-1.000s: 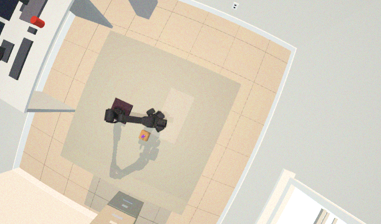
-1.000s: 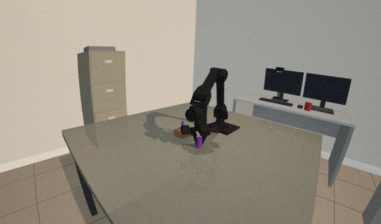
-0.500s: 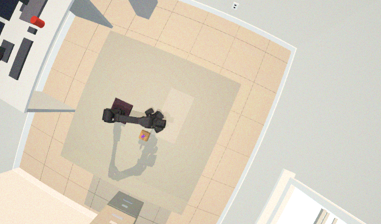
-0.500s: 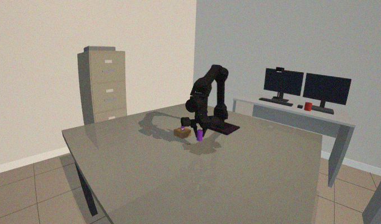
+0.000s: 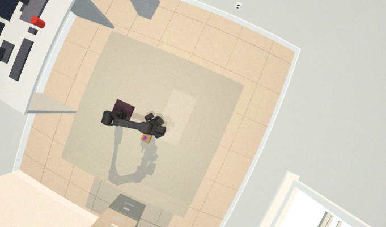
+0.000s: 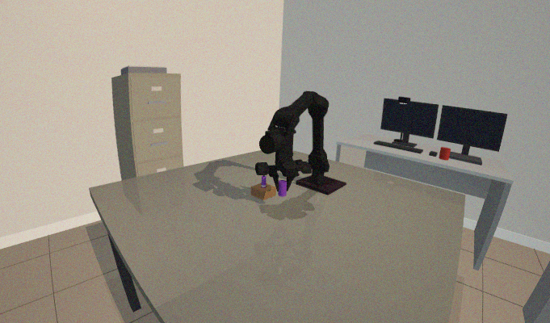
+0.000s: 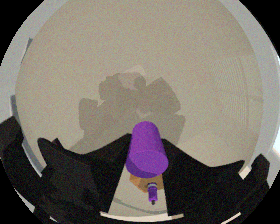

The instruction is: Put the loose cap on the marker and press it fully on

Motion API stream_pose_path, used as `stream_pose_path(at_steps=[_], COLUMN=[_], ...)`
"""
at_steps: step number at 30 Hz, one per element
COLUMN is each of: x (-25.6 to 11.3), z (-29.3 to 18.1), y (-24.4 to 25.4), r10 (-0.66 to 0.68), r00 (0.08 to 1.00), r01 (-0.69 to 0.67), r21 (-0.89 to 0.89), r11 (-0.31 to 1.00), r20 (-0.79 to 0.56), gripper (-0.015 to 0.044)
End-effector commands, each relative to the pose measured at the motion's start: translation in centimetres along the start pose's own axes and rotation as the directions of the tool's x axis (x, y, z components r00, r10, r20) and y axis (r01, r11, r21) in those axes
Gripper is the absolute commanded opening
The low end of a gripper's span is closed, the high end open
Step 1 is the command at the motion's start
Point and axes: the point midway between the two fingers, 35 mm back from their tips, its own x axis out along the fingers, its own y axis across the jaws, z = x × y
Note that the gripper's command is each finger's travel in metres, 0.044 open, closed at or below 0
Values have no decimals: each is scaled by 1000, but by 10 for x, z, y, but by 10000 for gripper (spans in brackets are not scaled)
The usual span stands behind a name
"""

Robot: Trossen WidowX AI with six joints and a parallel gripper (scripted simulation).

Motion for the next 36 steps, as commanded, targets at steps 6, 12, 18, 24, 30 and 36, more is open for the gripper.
stream_pose_path(at_steps=[6,12,18,24,30,36], x=[-14,-20,-26,-32,-38,-44], z=[-29,-49,-69,-89,-110,-130], y=[-17,-25,-33,-38,-42,-44], r10=[-13,-14,-15,-16,-16,-16], r00=[1000,1000,1000,1000,1000,1000], r01=[13,14,15,16,16,16], r21=[-3,-3,-3,-3,-3,-3], r11=[1000,1000,1000,1000,1000,1000], r20=[5,3,1,-2,-4,-6], gripper=[0,0,0,0,0,0])
